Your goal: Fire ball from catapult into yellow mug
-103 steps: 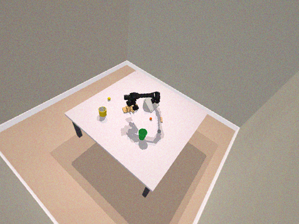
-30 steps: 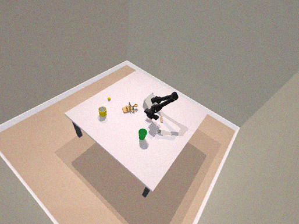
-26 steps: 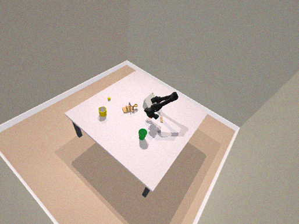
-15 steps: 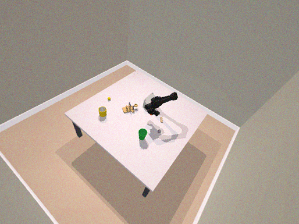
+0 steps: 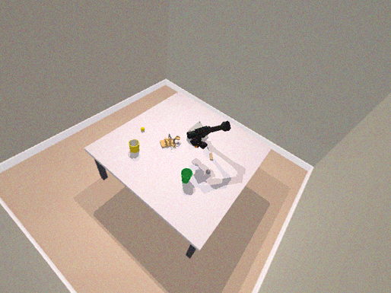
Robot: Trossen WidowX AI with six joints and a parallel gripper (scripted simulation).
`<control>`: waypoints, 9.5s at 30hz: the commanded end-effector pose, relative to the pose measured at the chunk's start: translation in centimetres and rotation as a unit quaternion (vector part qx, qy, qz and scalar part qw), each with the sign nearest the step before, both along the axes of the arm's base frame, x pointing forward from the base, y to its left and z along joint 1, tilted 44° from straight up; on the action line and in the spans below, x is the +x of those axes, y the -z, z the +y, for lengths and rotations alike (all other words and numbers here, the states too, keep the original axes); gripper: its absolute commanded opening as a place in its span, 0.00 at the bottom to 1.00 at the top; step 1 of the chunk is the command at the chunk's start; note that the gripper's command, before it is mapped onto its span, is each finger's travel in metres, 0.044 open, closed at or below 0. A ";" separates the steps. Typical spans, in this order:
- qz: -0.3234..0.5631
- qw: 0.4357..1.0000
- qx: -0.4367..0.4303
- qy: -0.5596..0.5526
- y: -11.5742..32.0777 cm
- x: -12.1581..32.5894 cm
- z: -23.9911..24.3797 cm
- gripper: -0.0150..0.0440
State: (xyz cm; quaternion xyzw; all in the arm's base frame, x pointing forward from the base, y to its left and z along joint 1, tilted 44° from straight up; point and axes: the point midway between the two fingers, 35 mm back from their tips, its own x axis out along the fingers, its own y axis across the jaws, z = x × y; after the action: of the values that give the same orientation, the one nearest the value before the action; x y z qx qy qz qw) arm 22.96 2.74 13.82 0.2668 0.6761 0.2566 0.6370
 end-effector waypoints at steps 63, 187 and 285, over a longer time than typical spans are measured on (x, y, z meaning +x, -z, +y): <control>0.263 0.962 0.035 0.057 20.0 -1.5 -13.1 0.25; -0.193 0.932 -0.194 0.239 16.8 24.5 -32.0 0.25; -0.113 0.789 -0.174 -0.578 16.9 1.8 -7.3 0.25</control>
State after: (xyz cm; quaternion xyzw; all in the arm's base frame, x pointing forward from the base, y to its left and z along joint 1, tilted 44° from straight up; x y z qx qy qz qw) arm 24.93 -4.80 -2.68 -0.3233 0.6590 0.4837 0.4767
